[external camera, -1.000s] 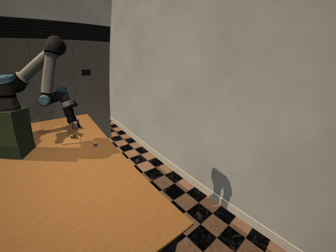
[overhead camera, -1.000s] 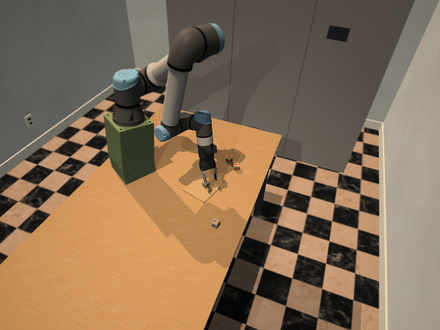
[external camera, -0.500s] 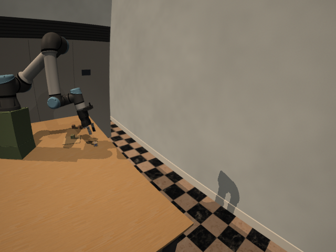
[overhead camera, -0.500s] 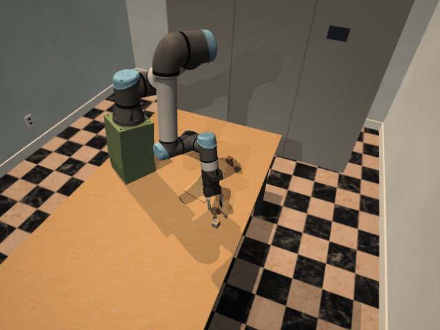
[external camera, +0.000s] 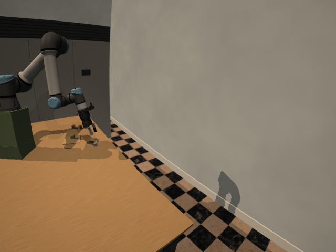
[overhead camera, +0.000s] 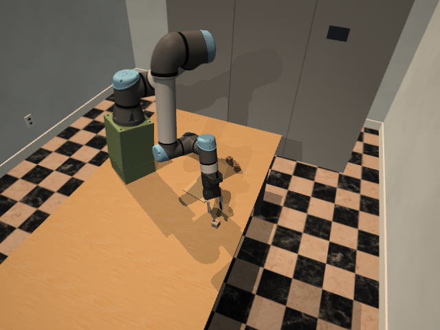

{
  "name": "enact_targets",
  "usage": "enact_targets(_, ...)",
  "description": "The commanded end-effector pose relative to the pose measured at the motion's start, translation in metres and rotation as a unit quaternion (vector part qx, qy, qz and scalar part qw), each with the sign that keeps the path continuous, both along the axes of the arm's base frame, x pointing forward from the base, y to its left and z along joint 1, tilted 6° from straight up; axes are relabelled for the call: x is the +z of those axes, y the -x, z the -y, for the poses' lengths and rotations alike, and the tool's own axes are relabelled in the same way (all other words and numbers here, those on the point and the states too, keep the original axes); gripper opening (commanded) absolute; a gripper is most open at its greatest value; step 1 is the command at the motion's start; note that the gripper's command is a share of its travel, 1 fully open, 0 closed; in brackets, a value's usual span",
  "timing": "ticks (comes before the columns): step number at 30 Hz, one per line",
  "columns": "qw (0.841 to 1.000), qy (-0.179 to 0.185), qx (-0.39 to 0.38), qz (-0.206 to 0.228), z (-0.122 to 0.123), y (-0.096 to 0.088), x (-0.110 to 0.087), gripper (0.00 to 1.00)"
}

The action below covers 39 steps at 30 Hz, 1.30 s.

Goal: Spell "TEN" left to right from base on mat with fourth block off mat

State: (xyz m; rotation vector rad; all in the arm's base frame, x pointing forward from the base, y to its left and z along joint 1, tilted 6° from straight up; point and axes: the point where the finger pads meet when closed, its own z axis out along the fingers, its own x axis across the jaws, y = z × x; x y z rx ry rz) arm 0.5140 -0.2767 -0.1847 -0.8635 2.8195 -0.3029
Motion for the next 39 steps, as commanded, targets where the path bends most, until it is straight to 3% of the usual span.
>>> enact_targets(1,1.000,0.001,0.000,0.001,0.0005,-0.0005,0.0007,1.00)
enact_targets(36,1.000,0.000,0.000,0.001,0.0004,-0.0004,0.0007,1.00)
enact_targets(39,1.000,-0.003,0.006,-0.002,-0.0081,0.0012,0.0027,1.00)
